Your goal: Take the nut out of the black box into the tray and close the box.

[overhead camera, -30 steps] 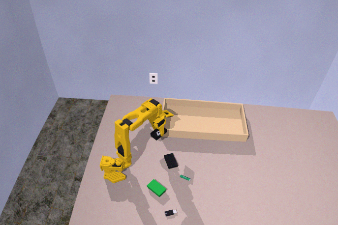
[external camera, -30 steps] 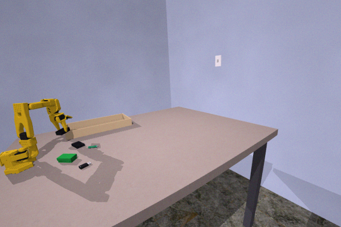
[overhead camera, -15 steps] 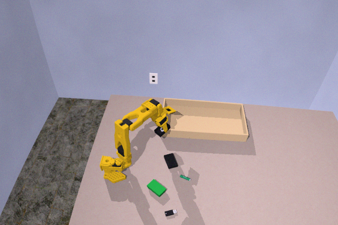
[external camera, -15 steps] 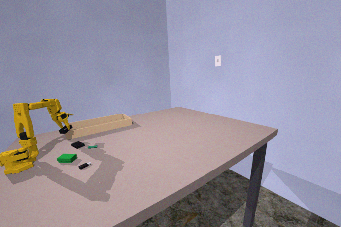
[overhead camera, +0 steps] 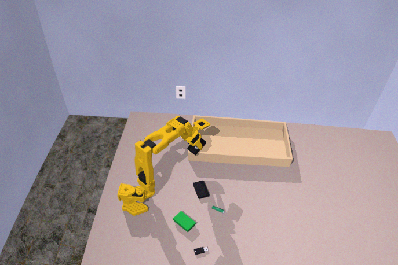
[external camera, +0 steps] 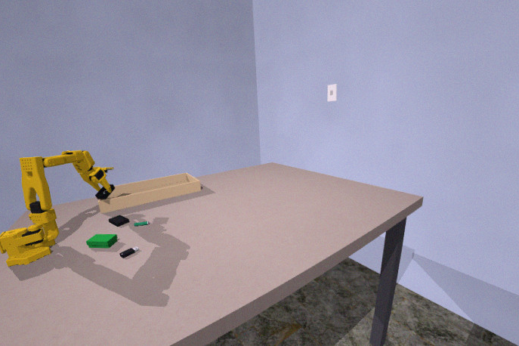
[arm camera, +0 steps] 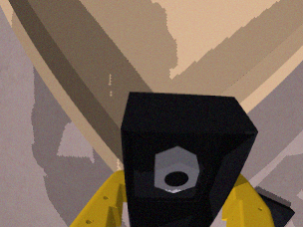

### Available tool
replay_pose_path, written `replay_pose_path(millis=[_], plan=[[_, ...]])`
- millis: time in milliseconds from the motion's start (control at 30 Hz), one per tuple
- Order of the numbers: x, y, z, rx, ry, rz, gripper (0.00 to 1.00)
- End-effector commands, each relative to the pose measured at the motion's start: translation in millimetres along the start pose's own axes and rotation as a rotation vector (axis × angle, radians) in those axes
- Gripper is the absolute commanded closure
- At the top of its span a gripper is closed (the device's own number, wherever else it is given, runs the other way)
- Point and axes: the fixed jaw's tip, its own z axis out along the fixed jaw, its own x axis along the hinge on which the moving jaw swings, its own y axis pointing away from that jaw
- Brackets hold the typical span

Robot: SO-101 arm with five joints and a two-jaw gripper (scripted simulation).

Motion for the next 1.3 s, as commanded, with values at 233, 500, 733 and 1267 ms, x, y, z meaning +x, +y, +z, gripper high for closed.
replay_pose_path(millis=[233,500,733,1267], plan=[[-40,6,-12,-0.023,-0.245,0.003,0.8],[-56,7,-17,-0.031,-0.349,0.003,0.8],[-74,8,-25,-0.04,-0.469,0.003,0.8],[-103,10,-44,-0.056,-0.687,0.004,0.8]])
